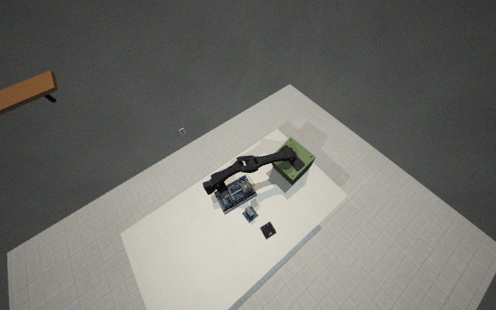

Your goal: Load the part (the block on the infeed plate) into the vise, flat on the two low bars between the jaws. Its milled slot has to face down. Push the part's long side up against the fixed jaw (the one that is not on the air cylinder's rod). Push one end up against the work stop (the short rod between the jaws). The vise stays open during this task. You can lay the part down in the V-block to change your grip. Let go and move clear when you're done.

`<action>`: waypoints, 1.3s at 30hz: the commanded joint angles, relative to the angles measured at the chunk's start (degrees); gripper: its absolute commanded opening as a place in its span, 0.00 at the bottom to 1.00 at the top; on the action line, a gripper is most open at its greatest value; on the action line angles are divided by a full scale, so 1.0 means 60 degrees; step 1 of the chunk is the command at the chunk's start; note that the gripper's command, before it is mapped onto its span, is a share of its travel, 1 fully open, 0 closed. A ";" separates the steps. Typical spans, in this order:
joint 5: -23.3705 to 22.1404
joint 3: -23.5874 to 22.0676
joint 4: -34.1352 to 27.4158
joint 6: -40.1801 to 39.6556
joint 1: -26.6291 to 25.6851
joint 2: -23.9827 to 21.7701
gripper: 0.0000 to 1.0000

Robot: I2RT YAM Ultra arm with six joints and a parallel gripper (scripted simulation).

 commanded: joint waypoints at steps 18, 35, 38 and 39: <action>0.0014 0.0328 -0.0088 0.0032 -0.0041 -0.0377 0.00; 0.0011 0.0461 -0.0156 0.0022 -0.0058 -0.0153 0.00; 0.0011 0.0461 -0.0156 0.0021 -0.0058 -0.0153 0.00; 0.0011 0.0461 -0.0156 0.0021 -0.0058 -0.0153 0.00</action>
